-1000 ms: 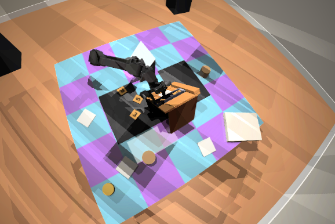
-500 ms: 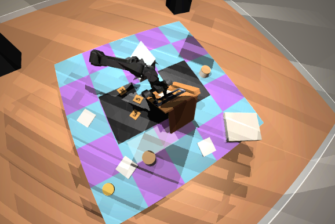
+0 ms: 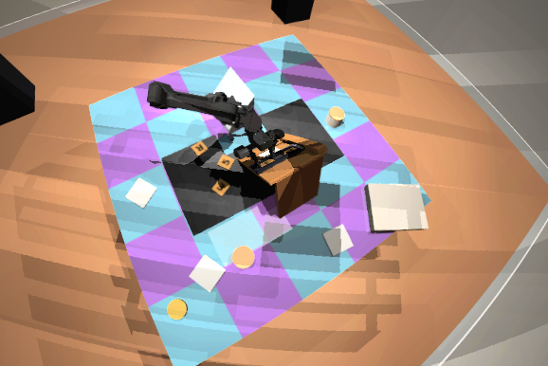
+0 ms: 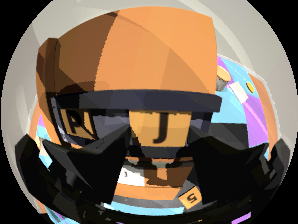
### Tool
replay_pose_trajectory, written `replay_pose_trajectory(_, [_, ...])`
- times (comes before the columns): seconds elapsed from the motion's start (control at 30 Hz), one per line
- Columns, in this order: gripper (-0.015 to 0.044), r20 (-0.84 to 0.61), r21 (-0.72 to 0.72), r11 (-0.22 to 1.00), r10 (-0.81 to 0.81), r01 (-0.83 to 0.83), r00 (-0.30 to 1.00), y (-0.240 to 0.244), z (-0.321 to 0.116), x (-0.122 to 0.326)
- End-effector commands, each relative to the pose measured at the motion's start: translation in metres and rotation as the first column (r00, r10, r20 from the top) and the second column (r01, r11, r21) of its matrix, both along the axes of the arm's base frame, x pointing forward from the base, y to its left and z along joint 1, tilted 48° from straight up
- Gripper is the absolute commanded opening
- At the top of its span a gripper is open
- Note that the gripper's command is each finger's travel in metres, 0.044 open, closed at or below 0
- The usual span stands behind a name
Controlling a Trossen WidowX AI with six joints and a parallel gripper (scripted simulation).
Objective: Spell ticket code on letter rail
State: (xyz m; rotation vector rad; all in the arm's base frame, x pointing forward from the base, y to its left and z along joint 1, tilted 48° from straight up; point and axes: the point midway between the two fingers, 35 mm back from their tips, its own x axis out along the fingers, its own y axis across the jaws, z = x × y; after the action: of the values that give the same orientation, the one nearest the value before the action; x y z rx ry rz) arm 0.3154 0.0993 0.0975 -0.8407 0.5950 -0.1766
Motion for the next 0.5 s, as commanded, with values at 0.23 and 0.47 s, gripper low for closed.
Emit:
replay_pose_trajectory(0.23, [0.0, 0.008, 0.005, 1.0, -0.005, 0.005, 1.0, 0.0054, -0.0033, 0.0011])
replay_pose_trajectory(0.47, [0.0, 0.008, 0.005, 1.0, -0.005, 0.005, 1.0, 0.0082, -0.0064, 0.0007])
